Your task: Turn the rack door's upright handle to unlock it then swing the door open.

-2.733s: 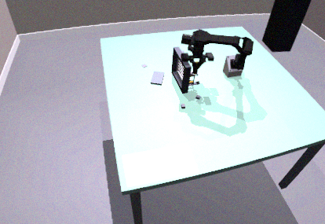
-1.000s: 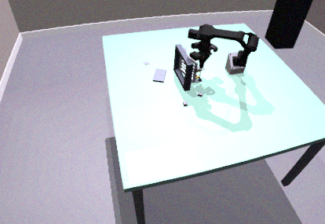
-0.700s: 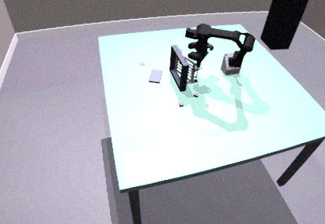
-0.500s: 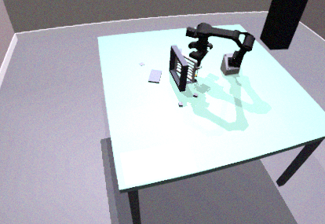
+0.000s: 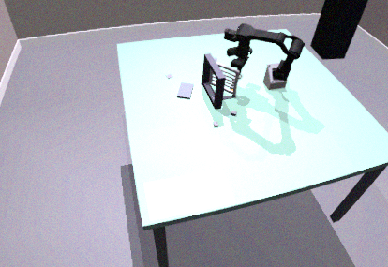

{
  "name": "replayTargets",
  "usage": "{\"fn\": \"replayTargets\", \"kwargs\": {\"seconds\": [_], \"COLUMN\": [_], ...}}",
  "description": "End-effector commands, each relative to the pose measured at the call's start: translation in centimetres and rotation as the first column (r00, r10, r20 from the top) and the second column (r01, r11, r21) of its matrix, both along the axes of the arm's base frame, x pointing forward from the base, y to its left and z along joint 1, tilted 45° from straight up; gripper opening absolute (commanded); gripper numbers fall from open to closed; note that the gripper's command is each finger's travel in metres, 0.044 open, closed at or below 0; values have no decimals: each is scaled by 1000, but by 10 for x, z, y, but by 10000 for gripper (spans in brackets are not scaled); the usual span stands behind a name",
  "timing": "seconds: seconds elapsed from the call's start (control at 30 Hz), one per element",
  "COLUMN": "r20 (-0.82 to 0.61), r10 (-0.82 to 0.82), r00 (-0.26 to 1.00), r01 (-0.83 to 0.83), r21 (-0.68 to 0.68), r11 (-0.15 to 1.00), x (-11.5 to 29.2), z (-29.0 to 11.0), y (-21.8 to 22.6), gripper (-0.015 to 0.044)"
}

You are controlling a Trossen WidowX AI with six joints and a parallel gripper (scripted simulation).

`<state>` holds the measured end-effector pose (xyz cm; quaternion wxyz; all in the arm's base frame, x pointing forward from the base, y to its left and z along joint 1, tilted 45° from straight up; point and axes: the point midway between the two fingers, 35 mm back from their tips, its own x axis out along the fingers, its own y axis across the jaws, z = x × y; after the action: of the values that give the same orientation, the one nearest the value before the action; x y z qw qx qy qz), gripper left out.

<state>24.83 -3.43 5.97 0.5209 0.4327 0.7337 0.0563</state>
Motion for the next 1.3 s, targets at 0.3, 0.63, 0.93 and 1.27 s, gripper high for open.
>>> {"fn": "replayTargets", "kwargs": {"seconds": [0.3, 0.63, 0.93, 1.27], "r20": [155, 257, 351, 452], "r10": [151, 251, 343, 438], "r00": [976, 933, 871, 777], "r01": [-154, -258, -357, -461], "r21": [5, -6, -28, -66], "r11": [988, 966, 934, 885], "x": [-8, -12, -12, -9], "z": [-19, -34, -49, -66], "y": [-20, -36, -52, -69], "gripper": [20, 20, 20, 20]}}
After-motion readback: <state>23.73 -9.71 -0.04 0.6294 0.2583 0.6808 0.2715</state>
